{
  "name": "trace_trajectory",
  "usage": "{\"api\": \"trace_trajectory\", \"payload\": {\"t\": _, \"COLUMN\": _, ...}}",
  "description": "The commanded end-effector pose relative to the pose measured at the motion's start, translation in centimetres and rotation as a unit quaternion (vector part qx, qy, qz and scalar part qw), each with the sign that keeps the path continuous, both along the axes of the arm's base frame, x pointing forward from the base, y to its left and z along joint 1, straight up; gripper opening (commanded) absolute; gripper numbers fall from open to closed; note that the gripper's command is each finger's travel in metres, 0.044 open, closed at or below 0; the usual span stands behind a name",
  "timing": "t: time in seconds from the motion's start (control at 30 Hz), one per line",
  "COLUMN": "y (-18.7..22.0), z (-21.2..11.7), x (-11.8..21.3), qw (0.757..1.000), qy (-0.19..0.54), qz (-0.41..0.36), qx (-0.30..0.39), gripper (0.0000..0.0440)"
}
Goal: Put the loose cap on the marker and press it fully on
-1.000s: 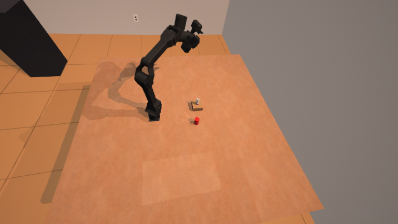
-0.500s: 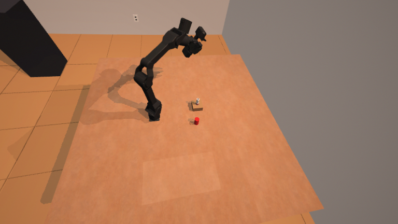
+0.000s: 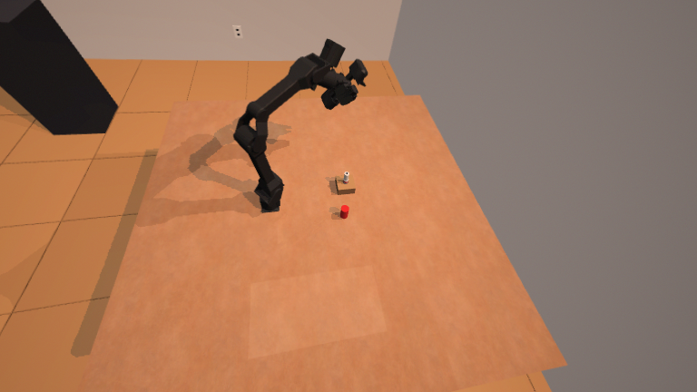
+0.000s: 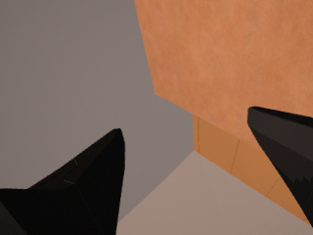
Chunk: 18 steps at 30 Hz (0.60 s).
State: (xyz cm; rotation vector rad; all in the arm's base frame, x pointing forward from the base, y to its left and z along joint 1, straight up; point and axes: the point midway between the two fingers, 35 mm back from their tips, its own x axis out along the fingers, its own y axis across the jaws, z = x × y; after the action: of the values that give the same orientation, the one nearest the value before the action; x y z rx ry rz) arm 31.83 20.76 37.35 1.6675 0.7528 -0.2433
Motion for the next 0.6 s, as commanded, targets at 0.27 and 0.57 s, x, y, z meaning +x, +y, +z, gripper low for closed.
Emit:
{"api": "trace_trajectory", "payload": {"t": 0.27, "y": -2.8, "z": -1.8, "x": 0.5, "qw": 0.998, "qy": 0.05, "qz": -0.038, "qx": -0.004, "gripper": 0.0342}}
{"api": "trace_trajectory", "payload": {"t": 0.57, "y": -5.0, "z": -3.2, "x": 0.8, "qw": 0.994, "qy": 0.087, "qz": -0.07, "qx": -0.007, "gripper": 0.0342}}
